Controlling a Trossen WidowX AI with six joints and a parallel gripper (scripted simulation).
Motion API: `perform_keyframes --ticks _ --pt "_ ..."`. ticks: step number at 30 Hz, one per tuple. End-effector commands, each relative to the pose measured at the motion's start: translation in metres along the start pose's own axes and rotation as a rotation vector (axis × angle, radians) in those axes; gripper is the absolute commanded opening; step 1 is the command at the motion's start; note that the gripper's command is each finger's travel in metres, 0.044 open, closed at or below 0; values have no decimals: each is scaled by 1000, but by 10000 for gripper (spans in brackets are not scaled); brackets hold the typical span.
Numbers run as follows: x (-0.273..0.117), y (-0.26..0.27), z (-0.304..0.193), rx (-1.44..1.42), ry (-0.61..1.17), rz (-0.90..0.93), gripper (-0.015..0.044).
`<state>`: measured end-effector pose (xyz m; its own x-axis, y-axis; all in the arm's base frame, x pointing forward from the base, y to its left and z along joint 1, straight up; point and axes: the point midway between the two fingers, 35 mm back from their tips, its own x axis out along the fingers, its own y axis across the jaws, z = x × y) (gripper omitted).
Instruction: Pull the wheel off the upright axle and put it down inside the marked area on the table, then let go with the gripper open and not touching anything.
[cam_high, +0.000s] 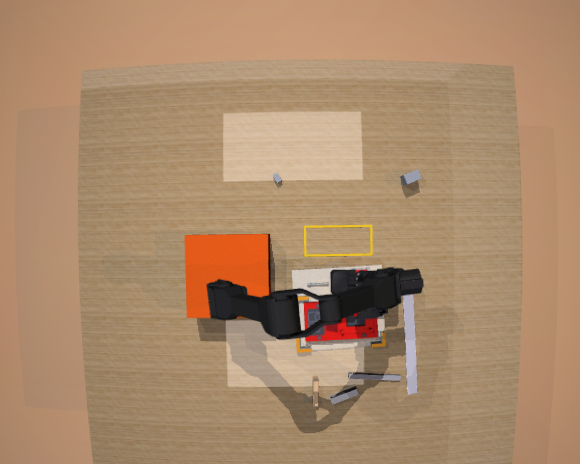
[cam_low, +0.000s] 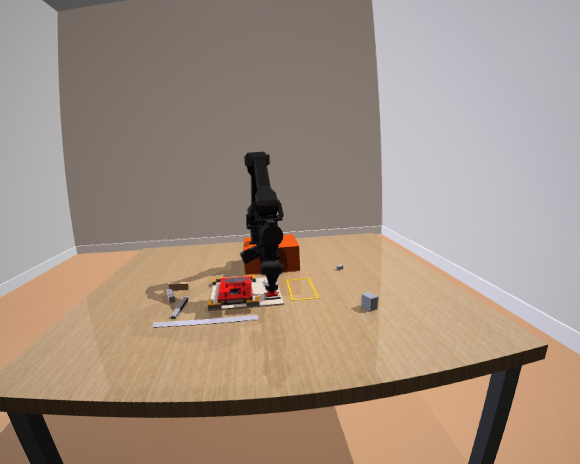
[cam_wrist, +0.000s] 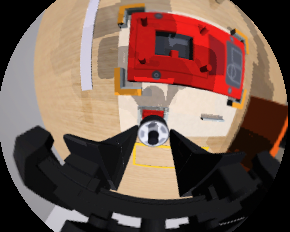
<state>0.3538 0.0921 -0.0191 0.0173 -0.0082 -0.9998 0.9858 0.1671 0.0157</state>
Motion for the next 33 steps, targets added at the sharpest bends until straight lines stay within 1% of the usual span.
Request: perform_keyframes --ticks 1,4,10,11,33 --pt "-1 1 0 0 0 1 188" --pt "-1 1 0 0 0 1 168" --pt "-2 1 0 0 0 1 10" --pt "-2 1 0 0 0 1 0" --pt "-10 1 0 0 2 3 0"
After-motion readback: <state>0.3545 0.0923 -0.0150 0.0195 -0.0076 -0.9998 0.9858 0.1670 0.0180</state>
